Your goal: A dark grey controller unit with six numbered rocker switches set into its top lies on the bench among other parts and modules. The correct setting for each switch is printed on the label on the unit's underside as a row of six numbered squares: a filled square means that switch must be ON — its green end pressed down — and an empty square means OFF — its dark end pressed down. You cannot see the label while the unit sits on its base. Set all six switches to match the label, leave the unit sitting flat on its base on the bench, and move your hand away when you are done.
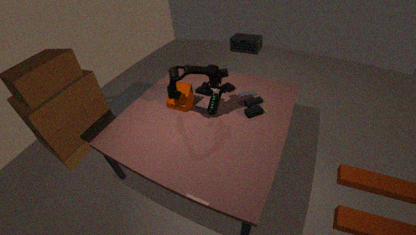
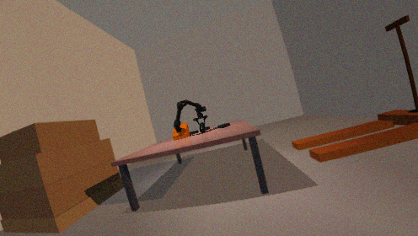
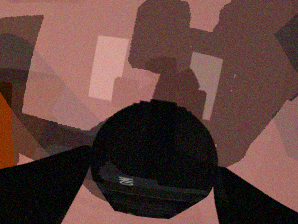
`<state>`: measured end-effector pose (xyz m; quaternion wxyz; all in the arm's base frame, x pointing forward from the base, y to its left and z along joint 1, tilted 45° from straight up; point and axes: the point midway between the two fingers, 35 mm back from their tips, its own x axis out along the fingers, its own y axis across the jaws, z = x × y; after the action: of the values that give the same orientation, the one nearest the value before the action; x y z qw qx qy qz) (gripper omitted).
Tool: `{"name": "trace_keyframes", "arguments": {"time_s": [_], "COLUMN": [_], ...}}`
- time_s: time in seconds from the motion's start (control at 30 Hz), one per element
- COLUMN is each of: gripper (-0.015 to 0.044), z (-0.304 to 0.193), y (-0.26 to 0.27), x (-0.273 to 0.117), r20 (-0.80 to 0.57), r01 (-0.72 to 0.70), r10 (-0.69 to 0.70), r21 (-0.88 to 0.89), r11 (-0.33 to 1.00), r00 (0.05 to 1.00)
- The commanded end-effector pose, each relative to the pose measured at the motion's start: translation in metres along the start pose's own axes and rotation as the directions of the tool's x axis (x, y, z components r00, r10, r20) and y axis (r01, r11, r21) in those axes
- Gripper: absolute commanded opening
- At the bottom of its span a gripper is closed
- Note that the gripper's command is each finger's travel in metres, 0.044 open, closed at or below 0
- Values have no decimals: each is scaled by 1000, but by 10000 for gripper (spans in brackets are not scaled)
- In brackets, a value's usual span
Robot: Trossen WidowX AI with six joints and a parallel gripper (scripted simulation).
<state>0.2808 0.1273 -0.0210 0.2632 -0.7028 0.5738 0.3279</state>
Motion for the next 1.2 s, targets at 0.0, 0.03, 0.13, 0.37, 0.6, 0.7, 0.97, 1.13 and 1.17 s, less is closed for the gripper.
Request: {"name": "trace_keyframes", "arguments": {"time_s": [0.0, 0.03, 0.13, 0.37, 0.6, 0.7, 0.97, 1.13, 1.17], "gripper": [335, 335, 335, 335, 336, 336, 336, 336, 336], "z": [-4, -5, -7, -12, -18, -20, -26, -30, -31], "y": [0, 0, 0, 0, 0, 0, 0, 0, 0], "x": [-3, -3, -5, -8, -11, -12, -15, -16, -17], "r20": [3, 4, 9, 24, 39, 45, 62, 72, 74], "r01": [4, 4, 4, 4, 4, 4, 3, 3, 3], "r10": [-4, -4, -4, -4, -3, -3, -3, -3, -3], "r21": [-5, -5, -5, -5, -6, -6, -6, -6, -6], "r11": [1000, 1000, 1000, 1000, 1000, 1000, 1000, 1000, 1000], "r00": [1000, 1000, 1000, 1000, 999, 999, 998, 997, 997]}}
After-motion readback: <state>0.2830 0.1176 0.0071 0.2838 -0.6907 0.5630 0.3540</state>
